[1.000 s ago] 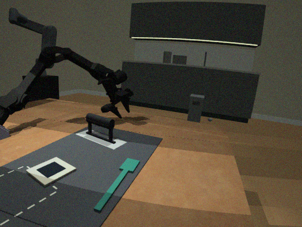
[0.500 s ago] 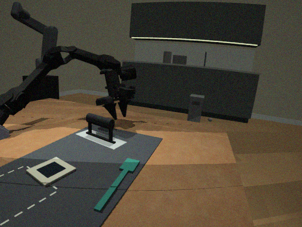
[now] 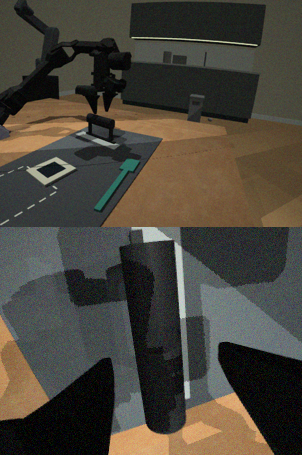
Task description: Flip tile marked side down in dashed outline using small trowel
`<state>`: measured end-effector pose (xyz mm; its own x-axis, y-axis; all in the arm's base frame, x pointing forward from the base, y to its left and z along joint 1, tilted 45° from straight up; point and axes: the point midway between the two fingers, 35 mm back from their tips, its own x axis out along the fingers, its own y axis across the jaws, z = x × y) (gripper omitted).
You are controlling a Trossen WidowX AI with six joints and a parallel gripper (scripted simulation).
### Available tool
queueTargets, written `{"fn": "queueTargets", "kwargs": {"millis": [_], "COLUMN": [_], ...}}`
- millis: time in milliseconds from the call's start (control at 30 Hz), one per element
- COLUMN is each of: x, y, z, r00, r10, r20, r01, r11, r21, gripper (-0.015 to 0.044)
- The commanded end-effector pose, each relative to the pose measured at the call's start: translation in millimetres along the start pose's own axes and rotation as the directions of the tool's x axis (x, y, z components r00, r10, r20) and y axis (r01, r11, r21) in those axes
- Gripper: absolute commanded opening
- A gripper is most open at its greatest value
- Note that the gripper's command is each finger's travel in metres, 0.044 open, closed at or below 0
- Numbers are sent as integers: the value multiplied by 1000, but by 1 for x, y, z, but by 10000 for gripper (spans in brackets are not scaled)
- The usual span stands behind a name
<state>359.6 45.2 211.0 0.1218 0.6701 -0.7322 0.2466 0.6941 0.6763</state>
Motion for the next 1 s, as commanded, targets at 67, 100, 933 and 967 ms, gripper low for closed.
{"fn": "queueTargets", "kwargs": {"millis": [67,100,933,967], "x": [-6,-6,32,34], "y": [-8,-8,-7,-7], "z": [-2,-2,-4,-4], "r00": [999,999,999,999], "r10": [32,32,34,34], "r20": [-36,-36,-36,-36], "r01": [-32,-32,-35,-35], "r11": [999,999,999,999], "r21": [-9,-9,-12,-12], "gripper": [270,270,270,270]}}
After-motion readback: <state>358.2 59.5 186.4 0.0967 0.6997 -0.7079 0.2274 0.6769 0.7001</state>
